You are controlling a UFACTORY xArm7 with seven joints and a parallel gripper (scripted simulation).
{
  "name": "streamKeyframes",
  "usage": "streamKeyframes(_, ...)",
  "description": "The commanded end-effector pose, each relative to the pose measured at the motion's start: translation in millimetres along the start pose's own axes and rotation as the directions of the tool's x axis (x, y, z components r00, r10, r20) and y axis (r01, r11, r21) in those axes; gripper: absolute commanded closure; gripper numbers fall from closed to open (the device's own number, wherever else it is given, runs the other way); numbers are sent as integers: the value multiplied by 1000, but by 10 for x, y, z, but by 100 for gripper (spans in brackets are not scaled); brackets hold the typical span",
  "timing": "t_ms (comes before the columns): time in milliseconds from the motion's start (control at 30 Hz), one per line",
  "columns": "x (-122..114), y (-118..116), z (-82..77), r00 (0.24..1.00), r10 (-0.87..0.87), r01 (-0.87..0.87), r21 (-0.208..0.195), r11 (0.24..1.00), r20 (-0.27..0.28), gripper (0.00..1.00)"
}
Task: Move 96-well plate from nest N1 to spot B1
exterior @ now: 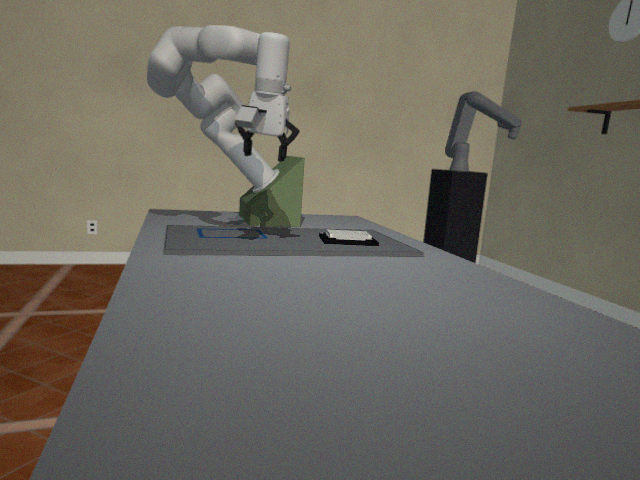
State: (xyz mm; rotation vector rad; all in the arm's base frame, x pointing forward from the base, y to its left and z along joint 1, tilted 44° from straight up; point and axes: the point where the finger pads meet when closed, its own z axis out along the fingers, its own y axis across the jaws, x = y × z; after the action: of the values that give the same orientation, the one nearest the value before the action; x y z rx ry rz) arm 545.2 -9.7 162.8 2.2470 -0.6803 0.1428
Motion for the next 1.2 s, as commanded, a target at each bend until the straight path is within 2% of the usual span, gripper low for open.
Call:
streamKeyframes(0, -67, -165, 33, 994, -112, 112, 8, 994, -12, 0)
streamKeyframes(267, -209, -413, 136, 961, -277, 277, 9, 961, -25, 0)
streamKeyframes(467, -262, -496, 173, 940, -340, 340, 9, 940, -30, 0)
streamKeyframes(700, -424, -731, 280, 869, -493, 493, 5, 870, -44, 0)
streamKeyframes(800, -426, -734, 282, 869, -493, 493, 5, 870, -44, 0)
streamKeyframes(933, -540, -882, 355, 805, -591, 592, -1, 806, -52, 0)
streamKeyframes(1033, -543, -885, 356, 805, -591, 592, -1, 806, -52, 0)
streamKeyframes(1167, -662, -1027, 431, 729, -682, 683, -7, 731, -59, 0)
